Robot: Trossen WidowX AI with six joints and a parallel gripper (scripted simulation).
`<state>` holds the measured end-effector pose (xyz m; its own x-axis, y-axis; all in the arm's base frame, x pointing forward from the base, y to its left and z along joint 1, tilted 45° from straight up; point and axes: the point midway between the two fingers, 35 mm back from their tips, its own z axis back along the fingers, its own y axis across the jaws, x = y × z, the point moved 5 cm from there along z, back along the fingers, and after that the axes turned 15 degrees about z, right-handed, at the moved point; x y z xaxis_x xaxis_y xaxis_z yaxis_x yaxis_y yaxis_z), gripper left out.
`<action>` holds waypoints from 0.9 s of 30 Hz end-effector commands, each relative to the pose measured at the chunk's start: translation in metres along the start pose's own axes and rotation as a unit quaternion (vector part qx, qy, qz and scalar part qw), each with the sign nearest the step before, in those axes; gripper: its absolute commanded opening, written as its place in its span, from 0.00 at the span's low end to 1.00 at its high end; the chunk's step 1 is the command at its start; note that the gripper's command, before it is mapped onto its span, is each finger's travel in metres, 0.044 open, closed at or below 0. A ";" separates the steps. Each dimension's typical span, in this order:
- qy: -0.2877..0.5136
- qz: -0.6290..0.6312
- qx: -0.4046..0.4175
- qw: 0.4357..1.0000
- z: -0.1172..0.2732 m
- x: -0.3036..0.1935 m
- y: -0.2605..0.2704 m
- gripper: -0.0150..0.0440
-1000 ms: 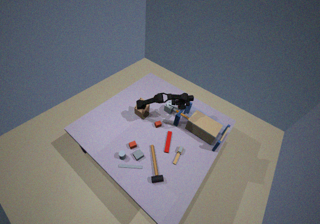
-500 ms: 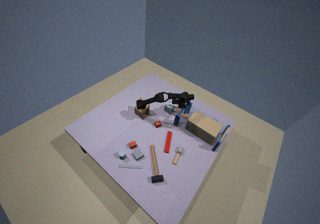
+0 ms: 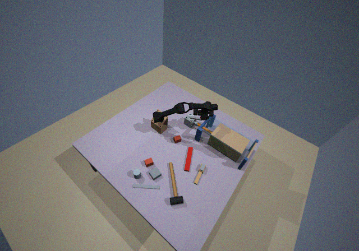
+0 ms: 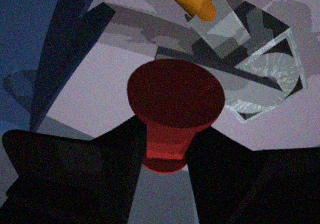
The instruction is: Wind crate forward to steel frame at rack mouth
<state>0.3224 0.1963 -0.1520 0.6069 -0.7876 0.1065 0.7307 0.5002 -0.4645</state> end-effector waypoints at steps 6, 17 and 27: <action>0.013 0.010 0.004 1.000 -0.014 -0.027 0.007 0.25; 0.013 0.010 0.004 1.000 -0.019 -0.042 0.006 0.25; 0.014 0.011 0.004 1.000 -0.025 -0.055 0.004 0.25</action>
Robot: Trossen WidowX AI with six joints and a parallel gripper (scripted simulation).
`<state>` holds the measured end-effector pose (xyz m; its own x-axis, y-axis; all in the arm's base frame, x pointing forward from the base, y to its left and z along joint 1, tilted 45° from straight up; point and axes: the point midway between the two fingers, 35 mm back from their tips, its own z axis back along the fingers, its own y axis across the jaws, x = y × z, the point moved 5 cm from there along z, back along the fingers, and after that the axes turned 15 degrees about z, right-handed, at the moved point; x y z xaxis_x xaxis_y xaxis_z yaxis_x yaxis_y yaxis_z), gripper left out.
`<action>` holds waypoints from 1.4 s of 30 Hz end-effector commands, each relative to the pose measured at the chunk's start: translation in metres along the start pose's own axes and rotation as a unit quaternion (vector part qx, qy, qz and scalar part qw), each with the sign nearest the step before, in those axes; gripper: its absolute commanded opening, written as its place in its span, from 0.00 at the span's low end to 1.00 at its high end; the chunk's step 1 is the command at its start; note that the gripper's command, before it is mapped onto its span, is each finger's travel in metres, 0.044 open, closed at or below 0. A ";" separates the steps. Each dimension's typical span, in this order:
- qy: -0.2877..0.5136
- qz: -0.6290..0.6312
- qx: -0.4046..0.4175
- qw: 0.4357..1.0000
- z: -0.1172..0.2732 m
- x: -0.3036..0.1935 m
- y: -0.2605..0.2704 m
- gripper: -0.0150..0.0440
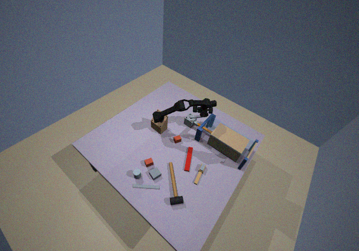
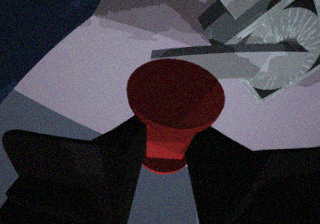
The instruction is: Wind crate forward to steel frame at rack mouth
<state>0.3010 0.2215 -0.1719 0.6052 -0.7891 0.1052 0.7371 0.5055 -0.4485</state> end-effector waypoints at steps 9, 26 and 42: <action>0.013 0.011 -0.005 1.000 -0.014 -0.032 -0.007 0.25; 0.014 0.012 -0.005 1.000 -0.021 -0.052 -0.018 0.25; 0.014 0.012 -0.005 1.000 -0.026 -0.068 -0.034 0.25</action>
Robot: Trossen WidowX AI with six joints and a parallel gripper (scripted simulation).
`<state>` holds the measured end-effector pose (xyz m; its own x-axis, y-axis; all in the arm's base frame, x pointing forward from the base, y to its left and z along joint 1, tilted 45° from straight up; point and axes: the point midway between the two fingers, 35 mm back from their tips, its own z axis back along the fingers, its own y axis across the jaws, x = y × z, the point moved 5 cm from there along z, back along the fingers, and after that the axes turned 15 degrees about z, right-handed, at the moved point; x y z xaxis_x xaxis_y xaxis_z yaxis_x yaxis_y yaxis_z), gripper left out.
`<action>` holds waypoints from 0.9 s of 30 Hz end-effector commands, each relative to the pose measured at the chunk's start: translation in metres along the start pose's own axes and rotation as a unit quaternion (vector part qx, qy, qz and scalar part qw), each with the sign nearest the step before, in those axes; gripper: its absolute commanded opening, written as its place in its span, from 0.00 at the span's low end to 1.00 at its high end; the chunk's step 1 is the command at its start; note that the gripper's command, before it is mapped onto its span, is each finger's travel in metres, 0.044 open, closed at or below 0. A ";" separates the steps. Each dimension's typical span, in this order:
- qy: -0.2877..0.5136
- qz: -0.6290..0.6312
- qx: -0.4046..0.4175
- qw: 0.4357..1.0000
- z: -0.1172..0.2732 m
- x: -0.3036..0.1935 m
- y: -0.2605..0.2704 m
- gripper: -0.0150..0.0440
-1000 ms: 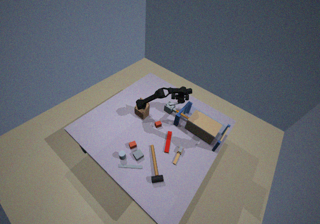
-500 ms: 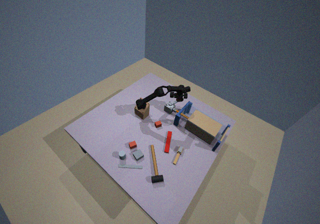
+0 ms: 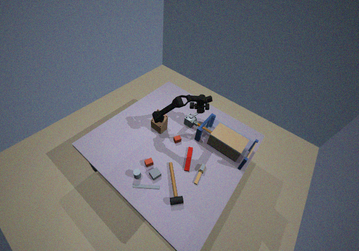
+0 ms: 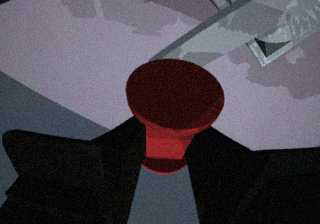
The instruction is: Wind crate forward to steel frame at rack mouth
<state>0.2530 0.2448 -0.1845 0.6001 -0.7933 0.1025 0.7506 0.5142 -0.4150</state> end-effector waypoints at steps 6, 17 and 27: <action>0.012 0.014 -0.024 1.000 -0.008 -0.021 -0.019 0.25; 0.012 0.014 -0.024 1.000 -0.010 -0.028 -0.028 0.25; 0.012 0.015 -0.024 1.000 -0.011 -0.035 -0.040 0.25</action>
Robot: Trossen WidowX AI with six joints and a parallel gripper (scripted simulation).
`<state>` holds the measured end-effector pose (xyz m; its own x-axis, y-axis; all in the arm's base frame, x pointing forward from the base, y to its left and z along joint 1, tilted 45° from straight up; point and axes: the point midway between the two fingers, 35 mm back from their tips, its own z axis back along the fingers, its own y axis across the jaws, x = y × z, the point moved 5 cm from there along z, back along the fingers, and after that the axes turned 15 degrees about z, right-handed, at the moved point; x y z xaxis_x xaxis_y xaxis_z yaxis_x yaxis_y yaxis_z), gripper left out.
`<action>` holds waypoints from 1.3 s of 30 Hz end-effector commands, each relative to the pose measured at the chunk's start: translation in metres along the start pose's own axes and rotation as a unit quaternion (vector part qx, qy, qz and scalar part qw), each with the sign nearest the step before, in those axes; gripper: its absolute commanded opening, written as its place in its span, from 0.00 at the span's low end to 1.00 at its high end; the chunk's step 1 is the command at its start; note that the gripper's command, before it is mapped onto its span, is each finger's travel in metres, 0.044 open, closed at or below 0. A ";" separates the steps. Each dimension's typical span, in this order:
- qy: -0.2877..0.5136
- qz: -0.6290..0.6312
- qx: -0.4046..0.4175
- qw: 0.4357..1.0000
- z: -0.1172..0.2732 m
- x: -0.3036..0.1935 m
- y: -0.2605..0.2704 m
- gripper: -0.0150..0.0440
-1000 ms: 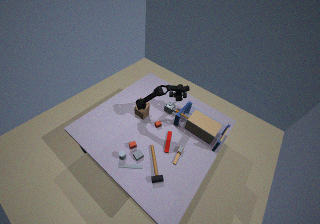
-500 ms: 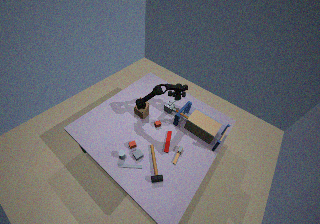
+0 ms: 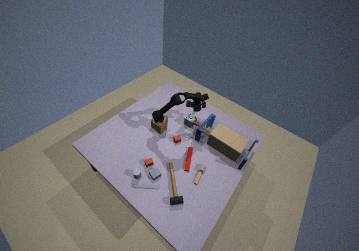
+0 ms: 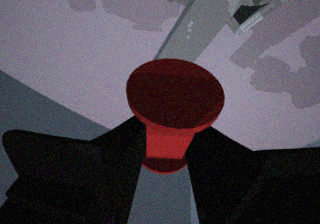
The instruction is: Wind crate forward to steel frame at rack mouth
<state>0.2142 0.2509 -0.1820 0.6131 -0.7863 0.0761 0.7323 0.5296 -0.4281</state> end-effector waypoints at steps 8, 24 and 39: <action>0.004 0.002 -0.018 1.000 -0.005 -0.012 -0.023 0.25; 0.004 0.002 -0.019 1.000 -0.004 -0.017 -0.045 0.25; 0.004 0.003 -0.020 1.000 -0.002 -0.019 -0.067 0.25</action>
<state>0.1641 0.2384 -0.1614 0.6136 -0.7876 0.0568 0.7268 0.5352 -0.4306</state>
